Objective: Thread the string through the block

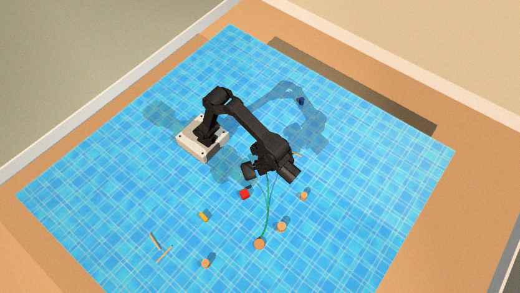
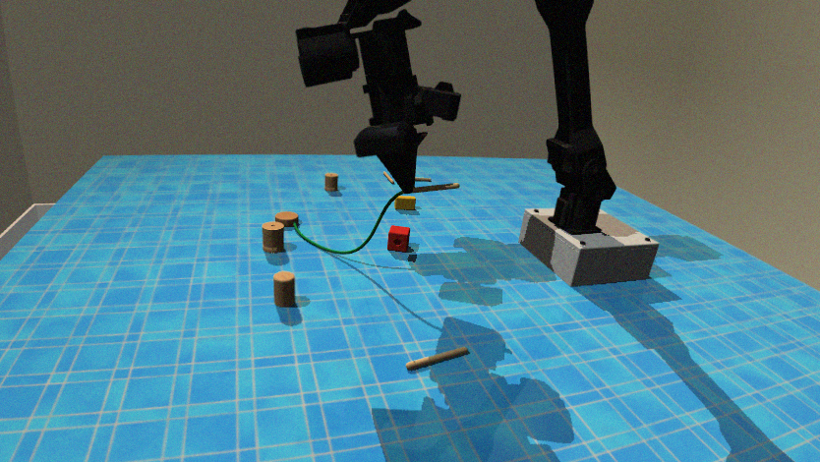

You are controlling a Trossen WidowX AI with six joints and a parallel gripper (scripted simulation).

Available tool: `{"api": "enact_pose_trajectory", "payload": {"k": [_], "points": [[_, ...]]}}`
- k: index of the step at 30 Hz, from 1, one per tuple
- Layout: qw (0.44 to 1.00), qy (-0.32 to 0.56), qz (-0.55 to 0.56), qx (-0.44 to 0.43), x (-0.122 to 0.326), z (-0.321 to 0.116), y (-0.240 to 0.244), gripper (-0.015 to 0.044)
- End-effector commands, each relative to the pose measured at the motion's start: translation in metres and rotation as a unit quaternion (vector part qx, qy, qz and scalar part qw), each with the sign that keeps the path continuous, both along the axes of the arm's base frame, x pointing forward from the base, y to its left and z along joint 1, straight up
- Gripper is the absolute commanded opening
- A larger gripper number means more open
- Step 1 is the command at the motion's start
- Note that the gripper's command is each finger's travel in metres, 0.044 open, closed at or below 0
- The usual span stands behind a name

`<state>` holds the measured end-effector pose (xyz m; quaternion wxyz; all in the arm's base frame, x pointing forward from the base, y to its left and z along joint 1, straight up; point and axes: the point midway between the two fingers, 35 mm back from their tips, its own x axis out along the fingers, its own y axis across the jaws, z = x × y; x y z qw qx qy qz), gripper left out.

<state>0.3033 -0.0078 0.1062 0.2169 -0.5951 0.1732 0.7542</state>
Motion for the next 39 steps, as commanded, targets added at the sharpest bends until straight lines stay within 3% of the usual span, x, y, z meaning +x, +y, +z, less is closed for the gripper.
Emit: {"api": "enact_pose_trajectory", "payload": {"k": [1,12,24,29,39], "points": [[1.000,0.004,0.000,0.007,0.001,0.004,-0.003,0.0000],[1.000,0.015,0.002,0.018,0.003,0.013,-0.010,0.0000],[0.979,0.019,0.205,0.009,0.017,0.014,-0.001,0.0000],[0.981,0.020,0.194,0.006,0.017,0.014,-0.001,0.0000],[0.998,0.034,0.032,-0.038,0.018,0.014,0.000,0.0000]]}}
